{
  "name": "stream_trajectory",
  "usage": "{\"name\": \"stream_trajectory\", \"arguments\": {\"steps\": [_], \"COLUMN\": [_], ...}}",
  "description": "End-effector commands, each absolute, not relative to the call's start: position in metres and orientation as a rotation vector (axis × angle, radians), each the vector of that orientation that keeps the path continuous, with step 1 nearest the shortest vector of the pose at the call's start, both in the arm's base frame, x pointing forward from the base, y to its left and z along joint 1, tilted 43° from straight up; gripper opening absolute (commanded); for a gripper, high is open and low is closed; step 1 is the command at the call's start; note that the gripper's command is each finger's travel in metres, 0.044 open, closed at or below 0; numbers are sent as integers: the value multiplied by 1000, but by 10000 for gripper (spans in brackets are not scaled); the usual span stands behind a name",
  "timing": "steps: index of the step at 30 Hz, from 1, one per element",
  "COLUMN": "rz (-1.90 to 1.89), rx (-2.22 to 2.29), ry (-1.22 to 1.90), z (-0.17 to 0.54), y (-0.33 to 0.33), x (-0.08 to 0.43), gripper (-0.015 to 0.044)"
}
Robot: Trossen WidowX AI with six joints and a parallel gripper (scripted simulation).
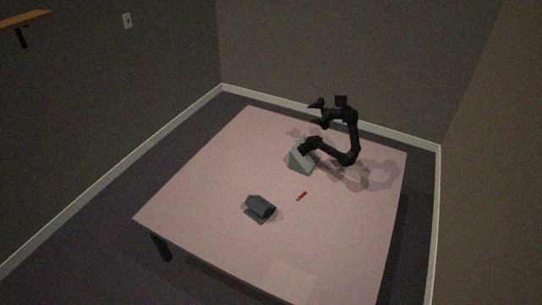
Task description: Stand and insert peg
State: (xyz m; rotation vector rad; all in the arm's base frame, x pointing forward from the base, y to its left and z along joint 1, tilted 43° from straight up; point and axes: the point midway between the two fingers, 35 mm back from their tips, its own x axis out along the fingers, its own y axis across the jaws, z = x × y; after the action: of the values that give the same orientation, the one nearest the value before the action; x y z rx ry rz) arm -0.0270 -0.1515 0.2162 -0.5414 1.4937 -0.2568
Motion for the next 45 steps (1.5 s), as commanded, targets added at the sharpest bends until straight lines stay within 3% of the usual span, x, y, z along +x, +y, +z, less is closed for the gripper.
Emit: {"name": "stream_trajectory", "arguments": {"steps": [1,23,45], "rz": [-247,12,351], "rx": [-501,-57,502], "ry": [1387,1041,1217], "z": [213,180,129], "y": [-166,-174,-36], "x": [-6,146,273], "gripper": [440,440,440]}}
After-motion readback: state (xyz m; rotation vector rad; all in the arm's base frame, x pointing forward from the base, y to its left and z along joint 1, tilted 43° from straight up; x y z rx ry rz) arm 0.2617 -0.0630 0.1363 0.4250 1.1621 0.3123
